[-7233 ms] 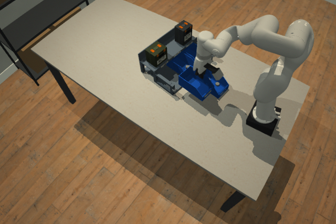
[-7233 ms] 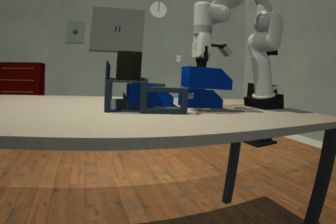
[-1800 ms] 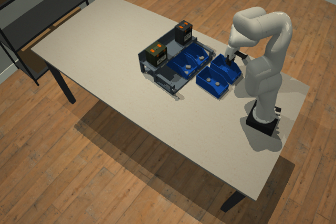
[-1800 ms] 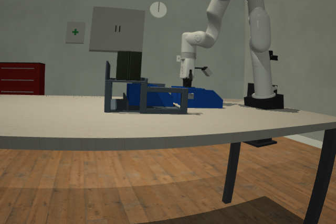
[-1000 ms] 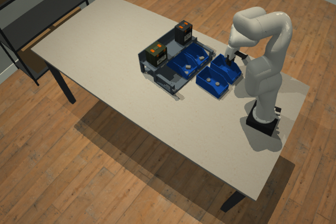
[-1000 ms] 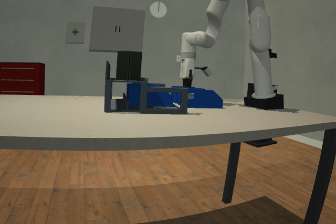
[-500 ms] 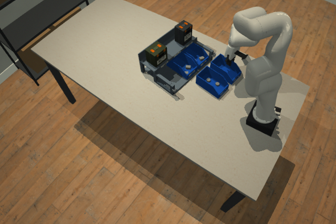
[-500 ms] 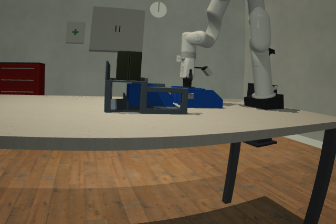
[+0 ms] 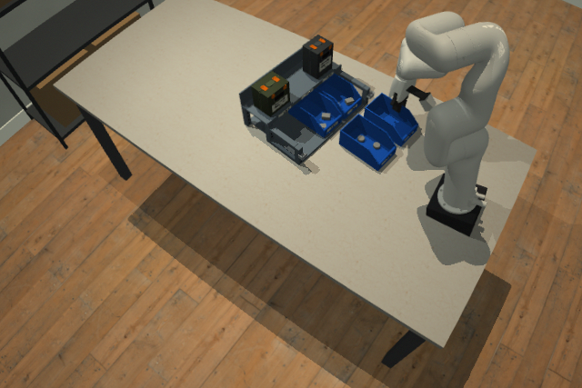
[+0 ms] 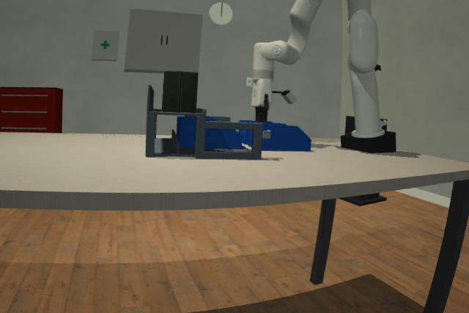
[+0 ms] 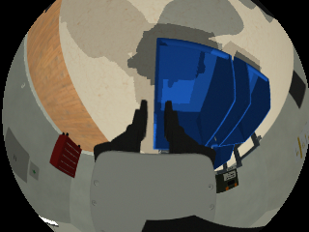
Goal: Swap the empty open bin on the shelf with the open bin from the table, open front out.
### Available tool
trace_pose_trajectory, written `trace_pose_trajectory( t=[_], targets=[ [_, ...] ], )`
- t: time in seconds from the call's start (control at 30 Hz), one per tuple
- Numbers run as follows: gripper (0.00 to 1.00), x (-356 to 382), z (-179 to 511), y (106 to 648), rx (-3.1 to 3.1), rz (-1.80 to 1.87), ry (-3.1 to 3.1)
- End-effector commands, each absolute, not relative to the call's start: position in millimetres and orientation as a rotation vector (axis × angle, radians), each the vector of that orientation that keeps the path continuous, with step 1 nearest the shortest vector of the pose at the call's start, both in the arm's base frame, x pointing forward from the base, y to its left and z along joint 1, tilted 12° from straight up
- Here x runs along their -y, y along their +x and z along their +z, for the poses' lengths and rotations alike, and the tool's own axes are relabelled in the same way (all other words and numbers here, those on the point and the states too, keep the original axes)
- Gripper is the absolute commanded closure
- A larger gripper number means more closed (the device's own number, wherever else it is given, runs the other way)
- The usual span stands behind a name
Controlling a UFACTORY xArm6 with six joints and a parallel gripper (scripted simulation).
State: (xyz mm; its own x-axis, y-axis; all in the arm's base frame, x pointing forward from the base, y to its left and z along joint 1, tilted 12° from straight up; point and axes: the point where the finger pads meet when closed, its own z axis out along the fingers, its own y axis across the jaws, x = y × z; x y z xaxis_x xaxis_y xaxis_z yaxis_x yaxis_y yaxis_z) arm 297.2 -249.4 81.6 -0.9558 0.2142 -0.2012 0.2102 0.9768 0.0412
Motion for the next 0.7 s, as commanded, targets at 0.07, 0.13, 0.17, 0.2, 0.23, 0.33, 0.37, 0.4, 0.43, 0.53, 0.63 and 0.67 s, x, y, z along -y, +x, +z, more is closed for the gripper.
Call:
trace_pose_trajectory(
  t=[0.07,0.13,0.17,0.2,0.23,0.33,0.37,0.4,0.43,0.53,0.63,0.67],
  targets=[
    [0.74,250.2,88.5,296.8,-2.916,0.025,0.316],
    [0.74,250.2,91.2,296.2,-2.916,0.025,0.316],
    [0.74,250.2,92.6,295.9,-2.916,0.025,0.316],
    [0.74,250.2,94.1,295.6,-2.916,0.025,0.316],
    [0.74,250.2,95.6,295.3,-2.916,0.025,0.316],
    [0.74,250.2,100.3,294.3,-2.916,0.025,0.316],
    [0.74,250.2,102.0,293.9,-2.916,0.025,0.316],
    [0.74,250.1,103.7,293.6,-2.916,0.025,0.316],
    [0.74,250.1,105.4,293.2,-2.916,0.025,0.316],
    [0.74,250.1,110.6,292.1,-2.916,0.025,0.316],
    [0.74,250.1,112.4,291.7,-2.916,0.025,0.316],
    [0.74,250.1,114.2,291.4,-2.916,0.025,0.316]
  ],
)
